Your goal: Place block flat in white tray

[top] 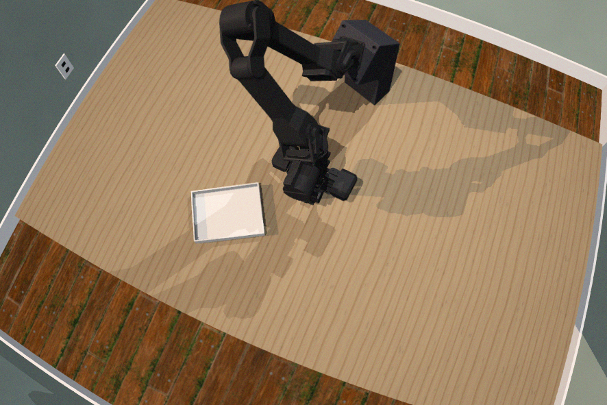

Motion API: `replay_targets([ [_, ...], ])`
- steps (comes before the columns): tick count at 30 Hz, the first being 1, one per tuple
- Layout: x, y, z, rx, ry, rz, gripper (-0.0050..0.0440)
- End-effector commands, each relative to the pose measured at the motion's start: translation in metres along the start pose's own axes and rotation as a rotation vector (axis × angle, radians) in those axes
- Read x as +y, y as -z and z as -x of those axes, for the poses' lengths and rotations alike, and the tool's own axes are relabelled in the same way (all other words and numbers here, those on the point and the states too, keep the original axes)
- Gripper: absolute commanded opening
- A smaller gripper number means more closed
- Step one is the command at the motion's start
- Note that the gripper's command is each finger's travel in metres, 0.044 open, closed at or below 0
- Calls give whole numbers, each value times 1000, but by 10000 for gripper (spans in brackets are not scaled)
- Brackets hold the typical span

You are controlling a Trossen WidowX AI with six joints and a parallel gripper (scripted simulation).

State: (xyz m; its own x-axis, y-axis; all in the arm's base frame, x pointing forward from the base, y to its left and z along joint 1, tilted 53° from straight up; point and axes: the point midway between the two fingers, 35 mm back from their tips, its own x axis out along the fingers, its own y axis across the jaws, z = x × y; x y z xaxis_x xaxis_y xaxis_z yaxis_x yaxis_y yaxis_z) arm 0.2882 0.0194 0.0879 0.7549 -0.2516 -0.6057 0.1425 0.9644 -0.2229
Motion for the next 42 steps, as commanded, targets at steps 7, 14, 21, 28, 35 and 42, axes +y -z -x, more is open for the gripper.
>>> replay_targets([
  [7, 0, -3, 1, -7, -3, 0, 204],
  [14, 0, -3, -7, -7, -3, 0, 204],
  [21, 0, -3, -21, -7, -3, 0, 204],
  [28, 0, -3, -36, -7, -3, 0, 204],
  [35, 0, -3, -37, -7, -3, 0, 204],
  [42, 0, -3, -37, -7, -3, 0, 204],
])
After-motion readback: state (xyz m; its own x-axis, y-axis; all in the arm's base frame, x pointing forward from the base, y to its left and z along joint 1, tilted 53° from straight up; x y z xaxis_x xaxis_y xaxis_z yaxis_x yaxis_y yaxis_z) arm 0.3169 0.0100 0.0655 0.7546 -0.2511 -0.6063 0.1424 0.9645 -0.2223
